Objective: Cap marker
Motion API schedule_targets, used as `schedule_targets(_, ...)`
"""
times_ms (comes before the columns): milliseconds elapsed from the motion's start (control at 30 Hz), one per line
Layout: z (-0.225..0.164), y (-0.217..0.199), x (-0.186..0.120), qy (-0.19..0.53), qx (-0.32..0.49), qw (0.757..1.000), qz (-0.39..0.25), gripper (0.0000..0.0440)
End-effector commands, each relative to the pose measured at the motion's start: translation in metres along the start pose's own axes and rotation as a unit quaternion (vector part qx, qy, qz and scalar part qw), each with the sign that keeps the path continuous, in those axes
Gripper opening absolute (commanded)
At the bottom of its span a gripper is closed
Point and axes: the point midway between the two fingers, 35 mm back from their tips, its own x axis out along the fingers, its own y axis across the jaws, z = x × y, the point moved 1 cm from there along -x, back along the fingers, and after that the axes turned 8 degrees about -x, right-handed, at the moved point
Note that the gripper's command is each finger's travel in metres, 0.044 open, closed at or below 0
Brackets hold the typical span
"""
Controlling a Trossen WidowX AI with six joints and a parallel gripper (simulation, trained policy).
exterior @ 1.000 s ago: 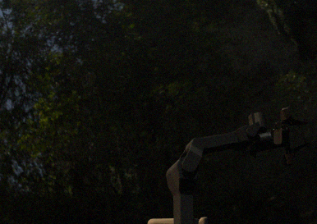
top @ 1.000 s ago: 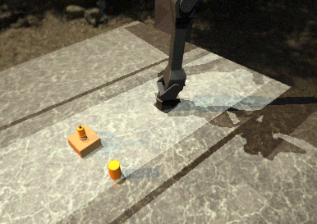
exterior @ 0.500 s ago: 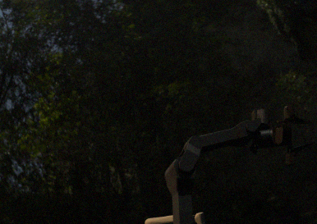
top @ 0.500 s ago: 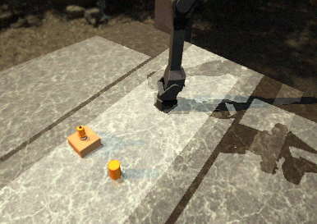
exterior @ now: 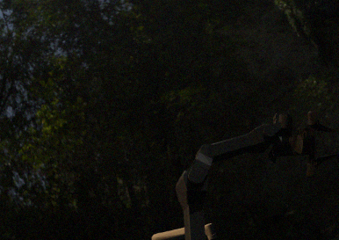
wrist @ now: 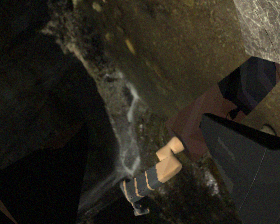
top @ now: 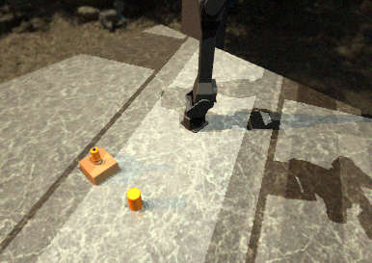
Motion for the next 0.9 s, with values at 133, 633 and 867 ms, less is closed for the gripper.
schedule_targets(133,0.014,-0.001,0.003,-0.014,0.013,1.0,-0.015,0.0318)
schedule_targets(633,0.047,-0.007,0.013,-0.054,0.039,0.997,-0.049,0.032)
schedule_targets(867,0.063,-0.01,0.018,-0.074,0.052,0.994,-0.063,0.0321)
